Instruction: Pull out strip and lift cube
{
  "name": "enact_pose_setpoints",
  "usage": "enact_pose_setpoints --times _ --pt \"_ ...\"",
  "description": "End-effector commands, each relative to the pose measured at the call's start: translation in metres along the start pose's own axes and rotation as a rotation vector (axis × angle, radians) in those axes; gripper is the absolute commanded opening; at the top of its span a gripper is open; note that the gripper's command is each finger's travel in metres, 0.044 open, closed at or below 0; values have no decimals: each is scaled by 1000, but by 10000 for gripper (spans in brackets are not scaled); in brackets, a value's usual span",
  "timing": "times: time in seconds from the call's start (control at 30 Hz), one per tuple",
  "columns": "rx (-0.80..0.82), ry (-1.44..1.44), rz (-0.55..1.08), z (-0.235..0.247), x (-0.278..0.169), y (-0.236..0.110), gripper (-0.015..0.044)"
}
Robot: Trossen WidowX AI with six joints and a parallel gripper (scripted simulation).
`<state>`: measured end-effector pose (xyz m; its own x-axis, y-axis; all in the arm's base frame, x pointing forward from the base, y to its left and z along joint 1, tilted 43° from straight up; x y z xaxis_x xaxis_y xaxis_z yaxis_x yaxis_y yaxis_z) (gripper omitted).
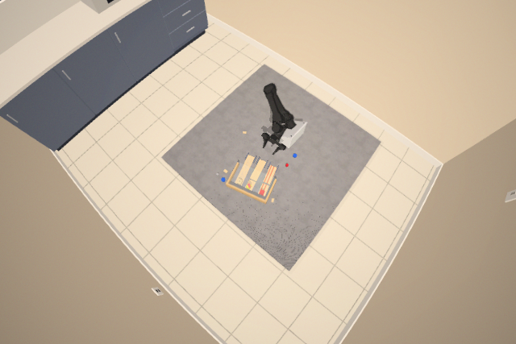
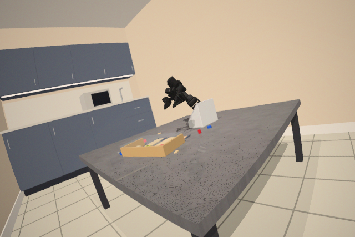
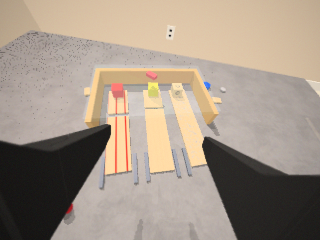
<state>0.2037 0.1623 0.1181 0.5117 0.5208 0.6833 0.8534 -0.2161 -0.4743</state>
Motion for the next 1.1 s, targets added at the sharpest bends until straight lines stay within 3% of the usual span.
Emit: enact_pose_setpoints --times 0.0,0.47,0.57,0.97,1.07 --pt "-15 -12 -12 -1 0 -3 400" --pt "-15 -12 -12 -1 0 -3 400" --pt "-29 -37 40 -3 10 8 321" --pt "-89 -187 506 -44 64 103 6" --pt "-89 -209 629 -61 70 126 0"
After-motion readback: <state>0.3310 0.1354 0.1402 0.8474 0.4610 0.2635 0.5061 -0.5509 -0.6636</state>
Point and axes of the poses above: the point midway between the two fingers, 35 mm back from their tips, its own y axis out along the fingers, its own z axis across the jaws, x = y × z, the point moved 10 cm from there along -y, back along the fingers, and after that the axes turned 9 degrees about y, right-handed, at the moved point
